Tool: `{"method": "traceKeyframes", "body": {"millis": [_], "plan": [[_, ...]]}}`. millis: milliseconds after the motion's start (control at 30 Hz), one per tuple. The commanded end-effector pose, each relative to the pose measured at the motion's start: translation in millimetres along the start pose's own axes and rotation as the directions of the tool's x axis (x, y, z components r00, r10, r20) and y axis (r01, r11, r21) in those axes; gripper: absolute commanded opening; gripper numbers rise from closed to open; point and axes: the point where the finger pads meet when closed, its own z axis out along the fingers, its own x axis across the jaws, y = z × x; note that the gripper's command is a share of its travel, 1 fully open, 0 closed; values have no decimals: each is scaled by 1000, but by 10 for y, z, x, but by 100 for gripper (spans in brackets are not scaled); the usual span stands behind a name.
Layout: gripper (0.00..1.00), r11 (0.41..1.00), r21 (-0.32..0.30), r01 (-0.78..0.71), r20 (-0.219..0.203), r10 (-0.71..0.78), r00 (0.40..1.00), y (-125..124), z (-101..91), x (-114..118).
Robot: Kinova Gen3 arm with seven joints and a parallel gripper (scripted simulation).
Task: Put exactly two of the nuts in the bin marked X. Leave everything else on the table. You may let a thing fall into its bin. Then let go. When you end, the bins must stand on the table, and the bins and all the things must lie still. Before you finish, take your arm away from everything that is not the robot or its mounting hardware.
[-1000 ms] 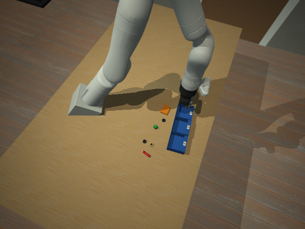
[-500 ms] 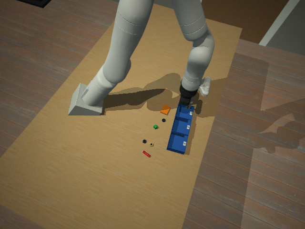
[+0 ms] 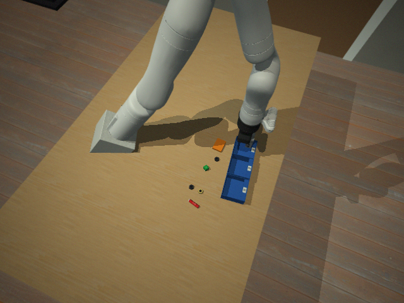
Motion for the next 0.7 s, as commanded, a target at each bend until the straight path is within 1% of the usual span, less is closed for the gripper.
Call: {"method": "traceKeyframes", "body": {"millis": [0, 167, 267, 667], "plan": [[31, 1000, -11, -8, 2, 8, 1000, 42, 135, -8], [31, 1000, -11, -8, 2, 8, 1000, 44, 268, -7], [31, 1000, -11, -7, 2, 7, 1000, 44, 294, -4], [31, 1000, -10, -4, 0, 4, 1000, 32, 289, 10]]}}
